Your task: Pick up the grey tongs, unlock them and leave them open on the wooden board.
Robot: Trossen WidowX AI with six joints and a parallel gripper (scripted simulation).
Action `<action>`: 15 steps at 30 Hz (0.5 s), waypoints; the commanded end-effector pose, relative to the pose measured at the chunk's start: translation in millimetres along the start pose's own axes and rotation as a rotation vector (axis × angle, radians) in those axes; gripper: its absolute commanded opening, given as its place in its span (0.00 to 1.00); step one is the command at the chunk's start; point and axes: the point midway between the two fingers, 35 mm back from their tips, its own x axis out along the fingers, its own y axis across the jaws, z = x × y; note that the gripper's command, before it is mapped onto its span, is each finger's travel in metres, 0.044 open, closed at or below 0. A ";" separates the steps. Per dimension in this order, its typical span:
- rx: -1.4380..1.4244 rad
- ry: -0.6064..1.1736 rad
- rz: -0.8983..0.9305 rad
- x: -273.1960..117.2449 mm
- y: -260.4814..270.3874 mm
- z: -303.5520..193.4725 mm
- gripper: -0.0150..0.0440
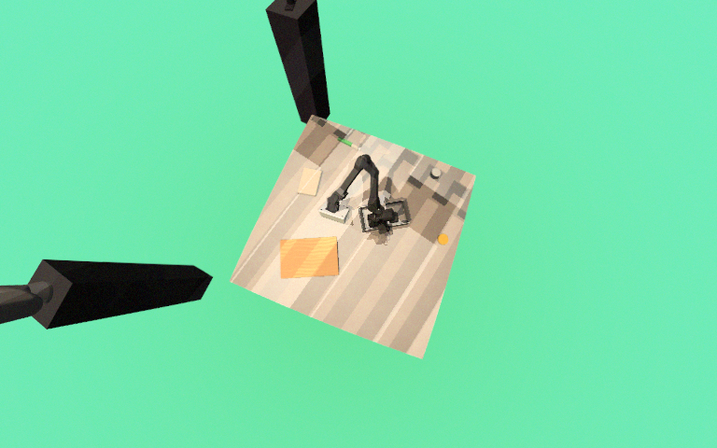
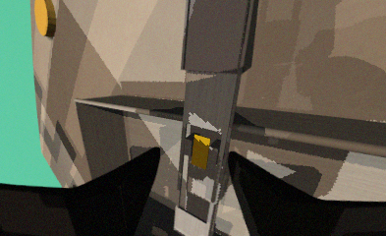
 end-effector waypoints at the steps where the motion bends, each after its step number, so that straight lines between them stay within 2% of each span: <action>1: 0.008 -0.001 0.004 6.1 -0.9 -1.1 0.69; 3: 0.008 0.001 0.006 8.1 -0.8 -1.8 0.69; 10: 0.001 0.003 0.003 4.6 0.1 -1.4 0.38; 15: 0.001 0.003 0.003 4.6 0.1 -1.4 0.33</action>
